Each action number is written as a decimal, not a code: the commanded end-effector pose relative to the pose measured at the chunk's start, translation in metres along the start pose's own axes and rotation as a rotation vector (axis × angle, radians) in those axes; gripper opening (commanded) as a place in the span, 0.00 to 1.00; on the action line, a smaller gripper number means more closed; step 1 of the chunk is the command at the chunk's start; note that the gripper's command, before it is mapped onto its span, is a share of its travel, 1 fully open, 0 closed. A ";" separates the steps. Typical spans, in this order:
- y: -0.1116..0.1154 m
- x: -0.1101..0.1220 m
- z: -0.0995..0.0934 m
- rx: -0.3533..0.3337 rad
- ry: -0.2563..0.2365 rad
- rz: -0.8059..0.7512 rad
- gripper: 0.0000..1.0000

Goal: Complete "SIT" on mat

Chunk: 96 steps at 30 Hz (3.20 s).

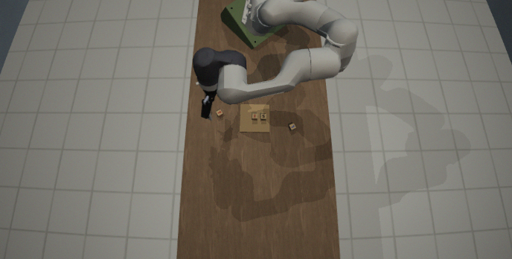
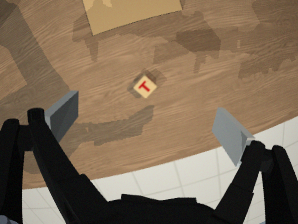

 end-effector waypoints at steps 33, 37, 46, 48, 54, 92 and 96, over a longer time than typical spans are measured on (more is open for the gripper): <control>0.001 -0.002 0.012 0.005 -0.002 0.573 1.00; 0.001 -0.002 0.013 0.005 -0.002 0.599 1.00; 0.001 -0.002 0.013 0.005 -0.002 0.611 0.37; 0.001 -0.002 0.013 0.005 -0.002 0.611 0.37; 0.001 -0.002 0.013 0.005 -0.002 0.611 0.37; 0.001 -0.002 0.021 0.005 -0.002 0.611 0.37; 0.001 -0.002 0.026 0.005 -0.002 0.611 0.37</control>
Point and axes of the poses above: the point where the finger pads meet when closed, its own z axis out along the fingers, its own x axis across the jaws, y = z × x, the point moved 4 cm from there along -z, back along the fingers, and after that the axes turned 1 degree about -z, right-handed, at the moved point
